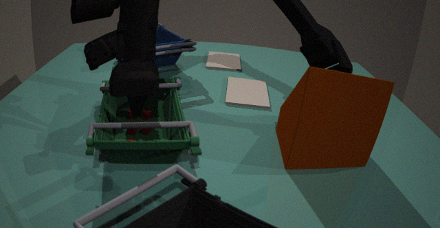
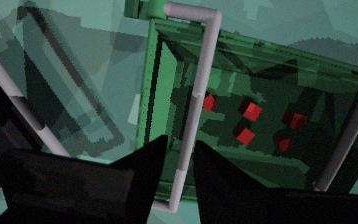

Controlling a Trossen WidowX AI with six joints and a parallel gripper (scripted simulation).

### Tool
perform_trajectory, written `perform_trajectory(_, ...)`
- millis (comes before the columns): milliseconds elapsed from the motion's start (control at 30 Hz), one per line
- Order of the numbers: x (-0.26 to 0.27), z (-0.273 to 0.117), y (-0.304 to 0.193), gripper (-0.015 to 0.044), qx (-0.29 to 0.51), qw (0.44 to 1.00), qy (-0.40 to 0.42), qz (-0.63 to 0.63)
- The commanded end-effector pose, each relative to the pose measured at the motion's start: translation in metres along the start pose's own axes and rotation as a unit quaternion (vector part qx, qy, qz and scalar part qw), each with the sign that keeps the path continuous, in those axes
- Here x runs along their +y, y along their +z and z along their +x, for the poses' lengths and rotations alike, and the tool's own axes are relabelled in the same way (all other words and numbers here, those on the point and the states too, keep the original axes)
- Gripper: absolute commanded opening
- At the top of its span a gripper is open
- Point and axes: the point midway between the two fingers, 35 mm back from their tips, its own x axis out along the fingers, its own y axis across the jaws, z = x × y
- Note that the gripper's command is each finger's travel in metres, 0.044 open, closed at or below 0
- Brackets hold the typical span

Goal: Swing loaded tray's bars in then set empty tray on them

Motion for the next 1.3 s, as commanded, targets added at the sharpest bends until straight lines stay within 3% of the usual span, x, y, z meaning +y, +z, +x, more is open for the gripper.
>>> perform_trajectory(0,0.0000,0.0004,0.0000,0.0064,0.000,1.000,0.000,-0.002)
perform_trajectory(100,0.0000,0.0004,0.0000,0.0000,0.000,1.000,0.000,-0.002)
perform_trajectory(1267,0.0000,0.0000,0.0000,0.0000,0.000,1.000,0.000,0.000)
